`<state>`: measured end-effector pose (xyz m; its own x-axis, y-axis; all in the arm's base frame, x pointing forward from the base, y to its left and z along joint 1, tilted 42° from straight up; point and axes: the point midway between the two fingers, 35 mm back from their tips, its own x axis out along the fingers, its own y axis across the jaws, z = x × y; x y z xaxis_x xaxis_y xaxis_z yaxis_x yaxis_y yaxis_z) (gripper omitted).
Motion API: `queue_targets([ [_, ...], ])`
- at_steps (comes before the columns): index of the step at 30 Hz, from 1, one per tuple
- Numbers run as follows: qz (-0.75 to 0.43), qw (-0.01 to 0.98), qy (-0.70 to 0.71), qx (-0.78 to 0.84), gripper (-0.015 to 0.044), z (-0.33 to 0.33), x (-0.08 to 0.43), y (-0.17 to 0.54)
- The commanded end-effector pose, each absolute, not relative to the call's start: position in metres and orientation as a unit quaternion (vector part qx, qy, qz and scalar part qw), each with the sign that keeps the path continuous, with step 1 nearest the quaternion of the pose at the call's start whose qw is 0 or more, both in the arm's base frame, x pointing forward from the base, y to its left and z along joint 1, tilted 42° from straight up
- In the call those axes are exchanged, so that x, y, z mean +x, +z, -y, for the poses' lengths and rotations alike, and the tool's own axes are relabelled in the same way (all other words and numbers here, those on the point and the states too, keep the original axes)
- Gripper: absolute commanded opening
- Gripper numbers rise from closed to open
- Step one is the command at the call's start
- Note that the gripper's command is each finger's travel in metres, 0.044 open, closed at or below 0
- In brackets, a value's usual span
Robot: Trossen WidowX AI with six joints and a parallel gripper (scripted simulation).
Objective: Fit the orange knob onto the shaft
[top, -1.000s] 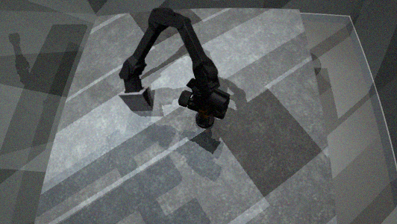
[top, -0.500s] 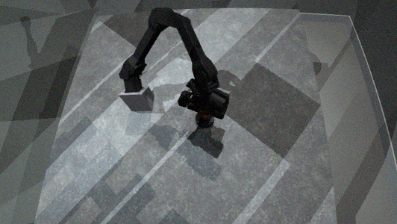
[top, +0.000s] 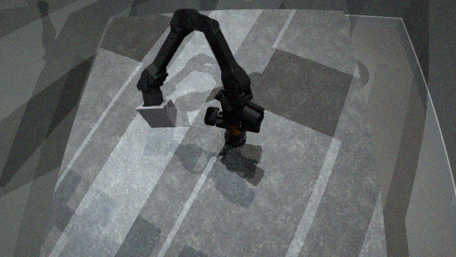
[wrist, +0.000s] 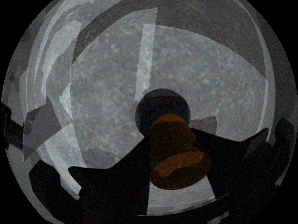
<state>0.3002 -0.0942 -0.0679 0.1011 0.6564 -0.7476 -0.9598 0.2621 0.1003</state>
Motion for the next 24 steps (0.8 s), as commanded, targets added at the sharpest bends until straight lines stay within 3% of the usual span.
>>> queue_targets([
  [1, -0.345, 0.707, 0.574, -0.227, 0.0000, 0.0946, 0.3009, -0.0695],
  [24, -0.345, 0.707, 0.574, -0.227, 0.0000, 0.0947, 0.3006, -0.0677],
])
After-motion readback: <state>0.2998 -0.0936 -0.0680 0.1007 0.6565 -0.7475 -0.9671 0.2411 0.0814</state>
